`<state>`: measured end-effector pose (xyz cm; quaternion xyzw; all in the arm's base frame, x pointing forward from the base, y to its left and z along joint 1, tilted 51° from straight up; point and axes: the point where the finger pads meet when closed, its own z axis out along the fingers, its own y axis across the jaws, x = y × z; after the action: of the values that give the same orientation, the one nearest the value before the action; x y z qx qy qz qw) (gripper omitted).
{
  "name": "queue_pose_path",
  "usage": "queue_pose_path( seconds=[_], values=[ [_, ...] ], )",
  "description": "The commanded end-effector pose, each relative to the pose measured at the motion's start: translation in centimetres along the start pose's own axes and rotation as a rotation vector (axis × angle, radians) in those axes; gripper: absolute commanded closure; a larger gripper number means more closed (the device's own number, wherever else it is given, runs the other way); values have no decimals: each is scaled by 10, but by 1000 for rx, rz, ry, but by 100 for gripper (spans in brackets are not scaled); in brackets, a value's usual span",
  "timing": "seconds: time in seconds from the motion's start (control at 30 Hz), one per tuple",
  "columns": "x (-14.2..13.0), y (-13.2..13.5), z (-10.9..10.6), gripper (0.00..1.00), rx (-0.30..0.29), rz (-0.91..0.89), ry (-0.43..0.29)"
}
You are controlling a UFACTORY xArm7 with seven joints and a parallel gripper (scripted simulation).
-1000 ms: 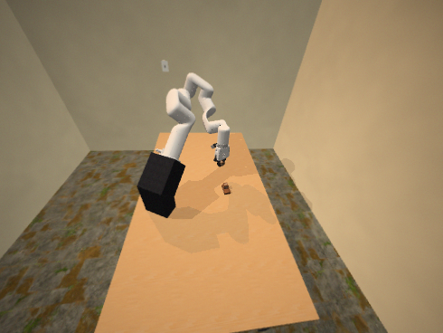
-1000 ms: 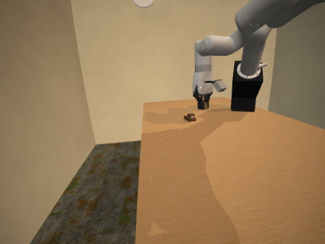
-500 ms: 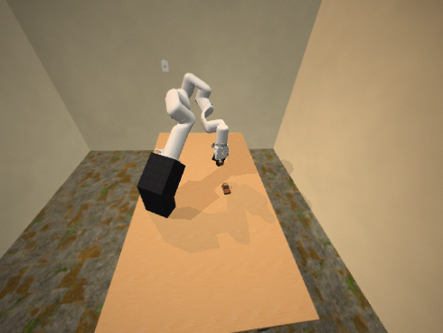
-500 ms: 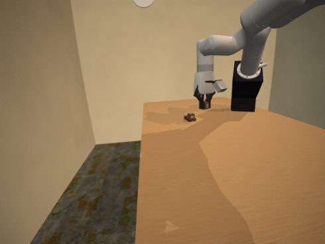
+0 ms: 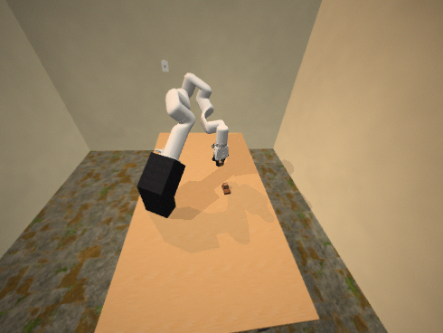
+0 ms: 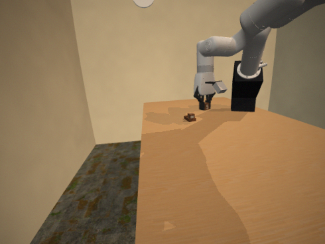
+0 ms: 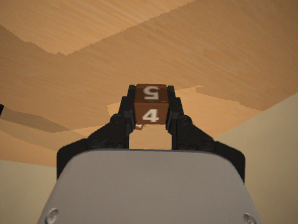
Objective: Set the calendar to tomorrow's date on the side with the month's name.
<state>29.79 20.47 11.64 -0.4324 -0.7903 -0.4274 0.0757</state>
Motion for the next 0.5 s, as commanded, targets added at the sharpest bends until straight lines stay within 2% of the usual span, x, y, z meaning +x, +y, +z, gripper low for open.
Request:
queue_pose_path(
  seconds=[0.0,0.2,0.27,0.47],
  values=[
    [-1,0,9,71,-1,1,-1],
    [0,1,33,71,-1,1,-1],
    [0,1,33,71,-1,1,-1],
    [0,1,63,71,-1,1,-1]
  ],
)
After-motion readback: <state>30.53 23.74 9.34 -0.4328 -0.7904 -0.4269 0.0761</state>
